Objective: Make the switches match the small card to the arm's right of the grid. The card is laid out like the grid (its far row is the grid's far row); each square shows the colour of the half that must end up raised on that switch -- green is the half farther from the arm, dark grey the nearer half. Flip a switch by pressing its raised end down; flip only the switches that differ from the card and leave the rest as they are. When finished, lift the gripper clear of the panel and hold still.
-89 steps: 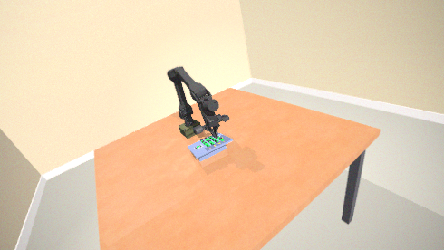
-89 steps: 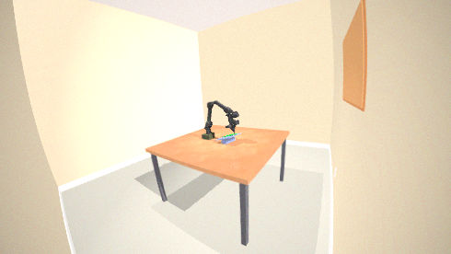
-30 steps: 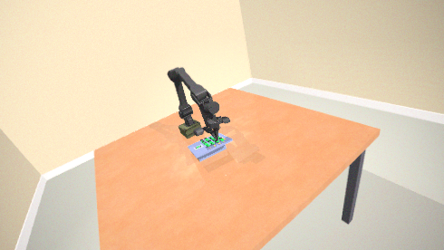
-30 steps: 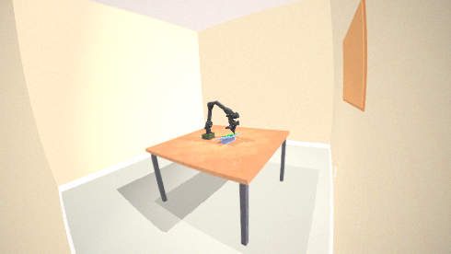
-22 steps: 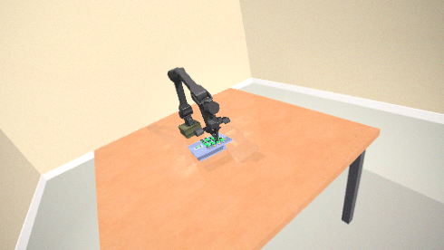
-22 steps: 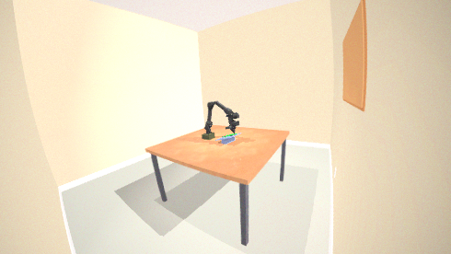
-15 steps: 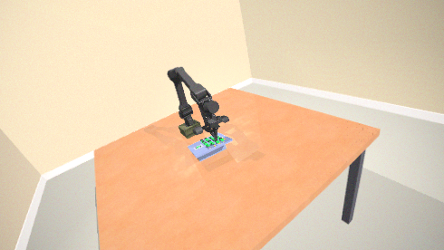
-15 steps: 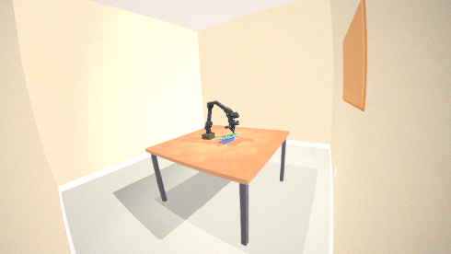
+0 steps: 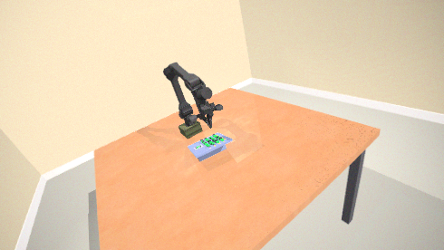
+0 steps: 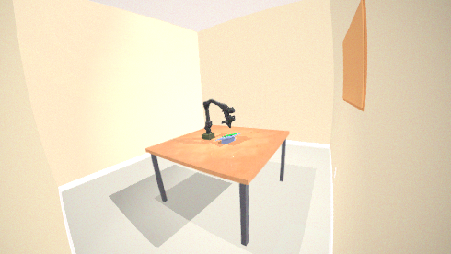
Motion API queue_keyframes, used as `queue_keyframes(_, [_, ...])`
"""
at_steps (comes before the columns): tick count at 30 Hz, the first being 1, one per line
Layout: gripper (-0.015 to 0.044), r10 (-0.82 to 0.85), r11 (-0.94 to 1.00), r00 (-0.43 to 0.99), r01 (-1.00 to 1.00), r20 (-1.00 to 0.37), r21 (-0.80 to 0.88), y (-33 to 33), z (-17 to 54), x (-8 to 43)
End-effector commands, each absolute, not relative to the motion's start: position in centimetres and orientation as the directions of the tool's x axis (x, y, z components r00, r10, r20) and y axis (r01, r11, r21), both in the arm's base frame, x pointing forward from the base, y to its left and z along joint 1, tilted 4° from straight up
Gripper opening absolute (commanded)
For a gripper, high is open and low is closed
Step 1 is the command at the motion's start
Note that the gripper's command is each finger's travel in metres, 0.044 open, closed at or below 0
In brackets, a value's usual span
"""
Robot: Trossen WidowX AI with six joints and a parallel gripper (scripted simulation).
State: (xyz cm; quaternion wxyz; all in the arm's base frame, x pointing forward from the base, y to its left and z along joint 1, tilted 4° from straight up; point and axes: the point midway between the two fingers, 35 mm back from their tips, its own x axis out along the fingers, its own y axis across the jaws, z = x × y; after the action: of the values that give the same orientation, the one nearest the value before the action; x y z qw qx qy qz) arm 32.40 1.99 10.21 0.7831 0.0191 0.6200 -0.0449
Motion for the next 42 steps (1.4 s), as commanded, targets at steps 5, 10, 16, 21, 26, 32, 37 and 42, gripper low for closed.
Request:
queue_keyframes(5, [0.0000, -0.050, 0.995, 0.222, 0.094, -0.974, -0.030, 2.5, 7.9, 24.4])
queue_keyframes(10, [0.0000, -0.050, 0.995, 0.222, 0.094, -0.974, -0.030, 2.5, 7.8, 24.3])
queue_keyframes(16, [0.0000, -0.048, 0.995, 0.199, 0.094, -0.979, -0.030, 2.4, 4.6, 25.1])
queue_keyframes(21, [0.0000, -0.048, 0.995, 0.198, 0.094, -0.979, -0.030, 2.4, 4.4, 25.1])
queue_keyframes(26, [0.0000, -0.048, 0.995, 0.198, 0.094, -0.979, -0.030, 2.3, 3.6, 25.3])
queue_keyframes(32, [0.0000, -0.048, 0.995, 0.198, 0.094, -0.979, -0.030, 2.3, 3.3, 25.4])
queue_keyframes(37, [0.0000, -0.048, 0.995, 0.198, 0.094, -0.979, -0.030, 2.3, 2.6, 25.5])
queue_keyframes(42, [0.0000, -0.048, 0.995, 0.198, 0.094, -0.979, -0.030, 2.2, 2.1, 25.7])
